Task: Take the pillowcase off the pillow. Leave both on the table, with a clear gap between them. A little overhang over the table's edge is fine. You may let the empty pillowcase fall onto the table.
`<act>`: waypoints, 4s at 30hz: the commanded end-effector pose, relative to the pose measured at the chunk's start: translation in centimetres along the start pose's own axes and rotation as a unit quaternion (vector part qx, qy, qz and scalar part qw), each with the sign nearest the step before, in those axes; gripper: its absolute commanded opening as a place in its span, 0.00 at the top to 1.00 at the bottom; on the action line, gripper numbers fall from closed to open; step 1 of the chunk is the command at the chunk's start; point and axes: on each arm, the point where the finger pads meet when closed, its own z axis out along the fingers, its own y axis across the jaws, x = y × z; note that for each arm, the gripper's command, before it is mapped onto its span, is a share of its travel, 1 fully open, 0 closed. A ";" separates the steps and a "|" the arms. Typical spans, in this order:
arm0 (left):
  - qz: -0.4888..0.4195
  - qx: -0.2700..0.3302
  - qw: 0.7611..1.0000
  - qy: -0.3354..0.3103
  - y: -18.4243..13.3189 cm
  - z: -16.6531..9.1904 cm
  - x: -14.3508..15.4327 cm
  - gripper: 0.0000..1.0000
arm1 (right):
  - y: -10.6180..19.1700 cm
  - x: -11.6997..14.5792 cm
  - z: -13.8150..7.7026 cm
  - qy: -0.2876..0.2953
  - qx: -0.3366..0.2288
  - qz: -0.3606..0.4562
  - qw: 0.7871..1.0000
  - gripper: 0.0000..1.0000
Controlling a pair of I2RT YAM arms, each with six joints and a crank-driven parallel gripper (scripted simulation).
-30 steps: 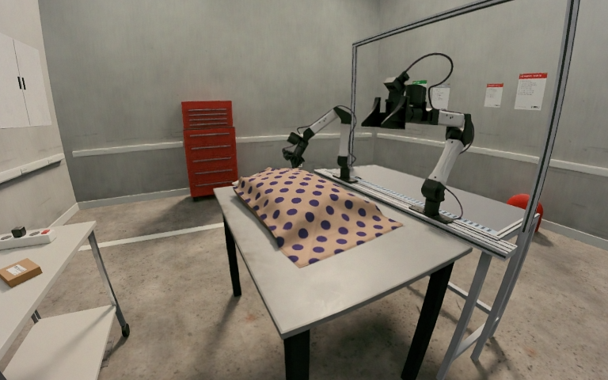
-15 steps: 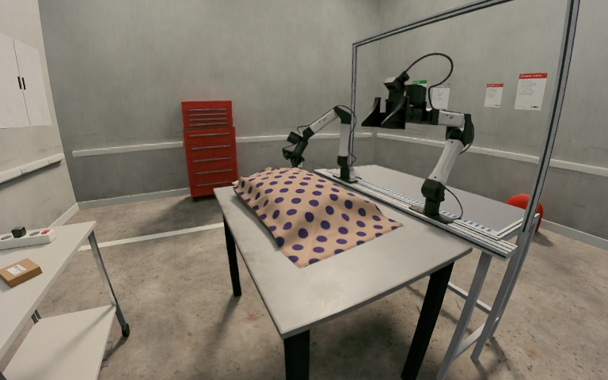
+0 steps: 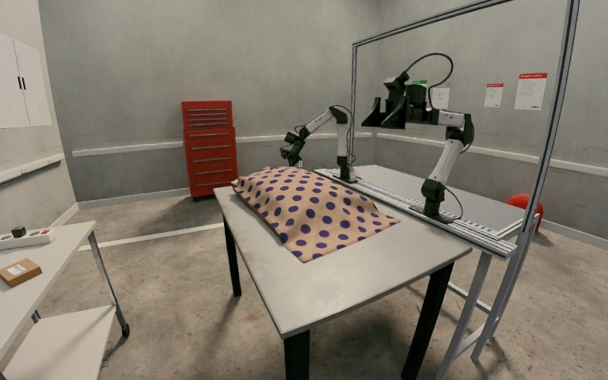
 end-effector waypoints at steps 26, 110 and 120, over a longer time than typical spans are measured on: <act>0.002 -0.008 1.000 -0.018 0.4 0.1 -0.9 0.00 | -0.3 -7.3 -1.1 -0.015 -0.006 -0.005 1.000 0.99; 0.002 -0.008 1.000 -0.018 0.4 0.1 -0.9 0.00 | -2.5 -21.8 0.2 -0.023 -0.002 0.005 1.000 0.99; 0.002 -0.008 1.000 -0.018 0.4 0.1 -0.9 0.00 | -3.1 -21.4 1.6 -0.019 -0.002 0.004 1.000 0.99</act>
